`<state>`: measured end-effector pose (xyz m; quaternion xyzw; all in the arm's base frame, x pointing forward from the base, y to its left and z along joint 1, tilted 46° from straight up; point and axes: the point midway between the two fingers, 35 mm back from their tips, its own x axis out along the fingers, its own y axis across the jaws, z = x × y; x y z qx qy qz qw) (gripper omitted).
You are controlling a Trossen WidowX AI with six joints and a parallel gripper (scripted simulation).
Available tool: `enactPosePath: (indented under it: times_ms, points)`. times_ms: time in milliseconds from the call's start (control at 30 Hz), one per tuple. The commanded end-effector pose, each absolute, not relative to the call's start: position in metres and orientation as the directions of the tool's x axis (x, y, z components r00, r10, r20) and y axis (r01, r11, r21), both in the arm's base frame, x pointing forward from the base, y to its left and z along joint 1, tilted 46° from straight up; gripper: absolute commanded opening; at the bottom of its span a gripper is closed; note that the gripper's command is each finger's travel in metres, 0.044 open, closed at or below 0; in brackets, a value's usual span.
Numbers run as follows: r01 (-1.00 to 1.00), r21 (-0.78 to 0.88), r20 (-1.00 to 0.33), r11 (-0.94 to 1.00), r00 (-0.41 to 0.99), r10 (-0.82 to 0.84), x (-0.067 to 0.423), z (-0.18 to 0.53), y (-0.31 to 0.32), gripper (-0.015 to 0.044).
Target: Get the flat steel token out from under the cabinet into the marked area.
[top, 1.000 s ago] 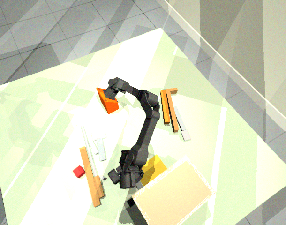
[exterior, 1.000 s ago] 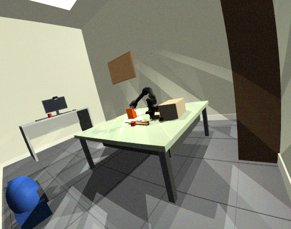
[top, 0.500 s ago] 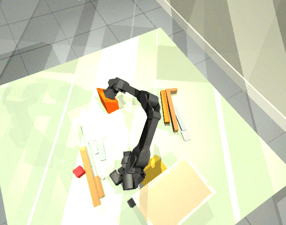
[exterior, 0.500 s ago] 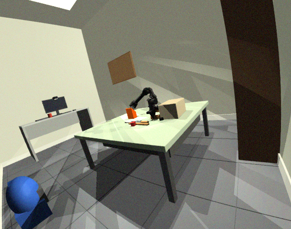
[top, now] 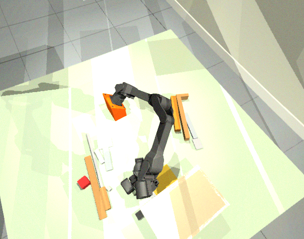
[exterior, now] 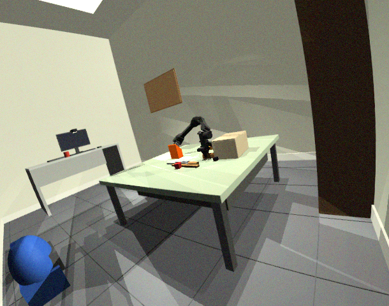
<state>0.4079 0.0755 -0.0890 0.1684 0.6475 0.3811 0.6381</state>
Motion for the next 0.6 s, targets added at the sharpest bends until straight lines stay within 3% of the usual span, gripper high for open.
enactPosePath:
  times_ms: [0, 567]
  points:
    - [-0.274, 0.708, -0.698, 0.65, -0.132, 0.704, 0.405, -0.084, 0.081, 0.0]
    - [-0.273, 0.709, -0.697, 0.65, -0.133, 0.705, 0.4, -0.071, 0.094, 0.0]
